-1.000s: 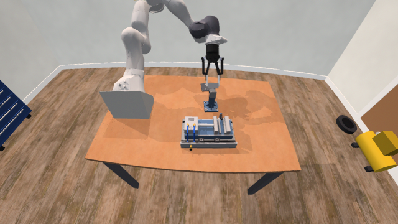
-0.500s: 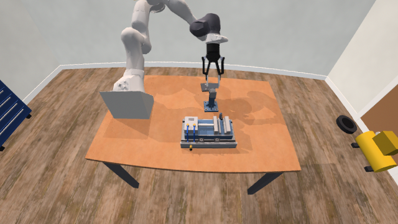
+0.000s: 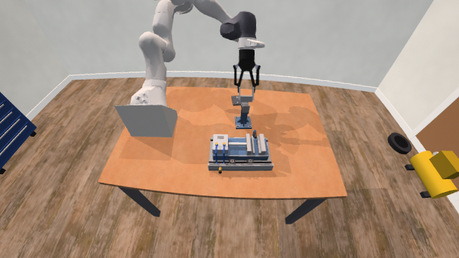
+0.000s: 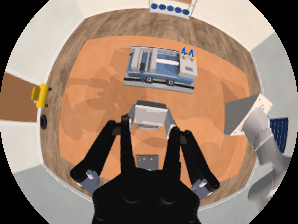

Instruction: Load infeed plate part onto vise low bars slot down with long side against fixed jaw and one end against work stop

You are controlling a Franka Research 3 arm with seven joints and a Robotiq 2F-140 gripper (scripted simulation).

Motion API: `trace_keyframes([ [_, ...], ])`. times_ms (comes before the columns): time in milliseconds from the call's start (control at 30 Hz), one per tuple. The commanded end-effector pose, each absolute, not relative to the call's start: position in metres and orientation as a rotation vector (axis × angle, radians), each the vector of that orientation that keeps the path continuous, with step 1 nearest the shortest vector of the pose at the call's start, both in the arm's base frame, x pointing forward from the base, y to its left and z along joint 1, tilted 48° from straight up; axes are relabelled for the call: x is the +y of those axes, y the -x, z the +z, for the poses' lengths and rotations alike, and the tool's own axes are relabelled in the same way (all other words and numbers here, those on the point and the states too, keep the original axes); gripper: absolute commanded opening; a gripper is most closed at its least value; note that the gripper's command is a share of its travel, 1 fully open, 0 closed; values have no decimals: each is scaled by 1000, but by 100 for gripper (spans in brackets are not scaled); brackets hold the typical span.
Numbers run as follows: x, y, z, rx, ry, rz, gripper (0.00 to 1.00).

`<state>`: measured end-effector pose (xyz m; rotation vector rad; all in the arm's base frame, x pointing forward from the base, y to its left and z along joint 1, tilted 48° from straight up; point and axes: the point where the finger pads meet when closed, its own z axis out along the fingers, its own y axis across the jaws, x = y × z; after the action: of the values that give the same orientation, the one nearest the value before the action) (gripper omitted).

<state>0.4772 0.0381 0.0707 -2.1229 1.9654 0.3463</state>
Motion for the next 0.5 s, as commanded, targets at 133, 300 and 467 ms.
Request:
trace_keyframes([
  [133,38,-475,70,1818,2125,459,0],
  [300,36,-475,69,1779,2081,528,0],
  [467,35,-475,68,1749,2047,579,0],
])
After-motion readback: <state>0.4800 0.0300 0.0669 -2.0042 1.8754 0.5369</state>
